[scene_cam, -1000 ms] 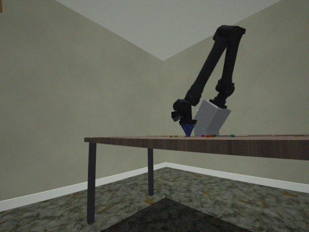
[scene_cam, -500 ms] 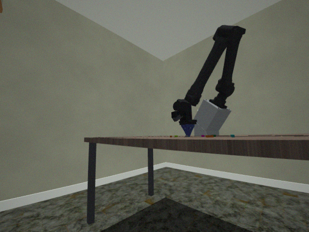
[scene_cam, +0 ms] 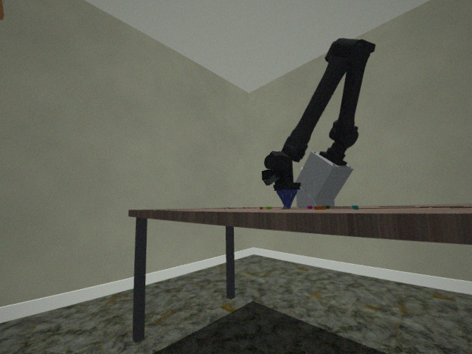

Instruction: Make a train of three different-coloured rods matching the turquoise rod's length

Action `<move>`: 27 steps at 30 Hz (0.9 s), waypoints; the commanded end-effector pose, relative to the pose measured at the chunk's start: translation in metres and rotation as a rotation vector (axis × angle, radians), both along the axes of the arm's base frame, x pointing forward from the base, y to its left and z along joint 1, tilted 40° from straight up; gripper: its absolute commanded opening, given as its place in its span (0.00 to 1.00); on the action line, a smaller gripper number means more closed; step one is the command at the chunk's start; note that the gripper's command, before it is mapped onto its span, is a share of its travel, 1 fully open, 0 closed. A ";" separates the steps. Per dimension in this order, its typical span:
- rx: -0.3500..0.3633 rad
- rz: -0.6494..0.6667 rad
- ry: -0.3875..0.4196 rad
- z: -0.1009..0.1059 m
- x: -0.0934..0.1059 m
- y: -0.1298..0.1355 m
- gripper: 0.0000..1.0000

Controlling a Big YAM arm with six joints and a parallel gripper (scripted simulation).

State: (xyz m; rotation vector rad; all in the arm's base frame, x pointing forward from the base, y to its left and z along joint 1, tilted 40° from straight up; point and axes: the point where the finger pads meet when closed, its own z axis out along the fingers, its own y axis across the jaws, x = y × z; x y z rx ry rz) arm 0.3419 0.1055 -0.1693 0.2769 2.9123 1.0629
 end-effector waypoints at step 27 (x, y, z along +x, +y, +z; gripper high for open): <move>-0.001 -0.013 0.003 0.076 -0.008 -0.070 0.04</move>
